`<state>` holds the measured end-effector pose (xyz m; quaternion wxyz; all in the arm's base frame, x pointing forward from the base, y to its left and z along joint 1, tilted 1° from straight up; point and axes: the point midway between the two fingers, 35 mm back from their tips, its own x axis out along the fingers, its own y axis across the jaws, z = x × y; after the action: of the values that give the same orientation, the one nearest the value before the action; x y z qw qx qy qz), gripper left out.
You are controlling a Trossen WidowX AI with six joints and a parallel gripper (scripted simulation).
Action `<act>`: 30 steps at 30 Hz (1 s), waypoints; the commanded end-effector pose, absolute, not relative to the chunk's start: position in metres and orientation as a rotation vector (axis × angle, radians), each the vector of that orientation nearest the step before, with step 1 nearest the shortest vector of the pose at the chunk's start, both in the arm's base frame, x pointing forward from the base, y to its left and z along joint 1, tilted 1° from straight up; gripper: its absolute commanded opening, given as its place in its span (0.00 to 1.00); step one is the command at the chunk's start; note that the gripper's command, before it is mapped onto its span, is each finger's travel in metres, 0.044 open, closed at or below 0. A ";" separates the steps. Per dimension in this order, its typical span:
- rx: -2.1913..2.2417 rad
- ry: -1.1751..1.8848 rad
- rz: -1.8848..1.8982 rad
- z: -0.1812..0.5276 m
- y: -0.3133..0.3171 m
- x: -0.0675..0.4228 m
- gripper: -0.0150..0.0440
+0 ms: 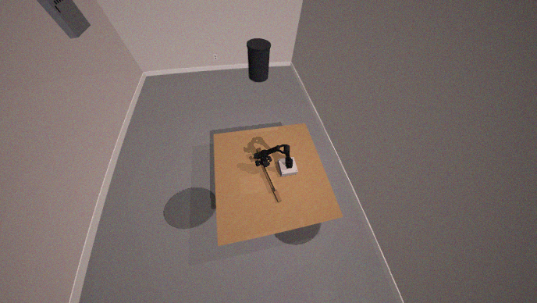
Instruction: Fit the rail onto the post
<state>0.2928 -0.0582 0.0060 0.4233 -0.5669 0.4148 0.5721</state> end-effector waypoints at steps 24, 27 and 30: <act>-1.418 1.038 1.434 0.006 -0.061 0.294 0.52; -1.418 1.038 1.434 0.006 -0.061 0.294 0.65; -1.418 1.038 1.434 0.006 -0.061 0.294 0.79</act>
<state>0.2937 -0.0616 0.0057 0.4226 -0.5659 0.4150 0.5735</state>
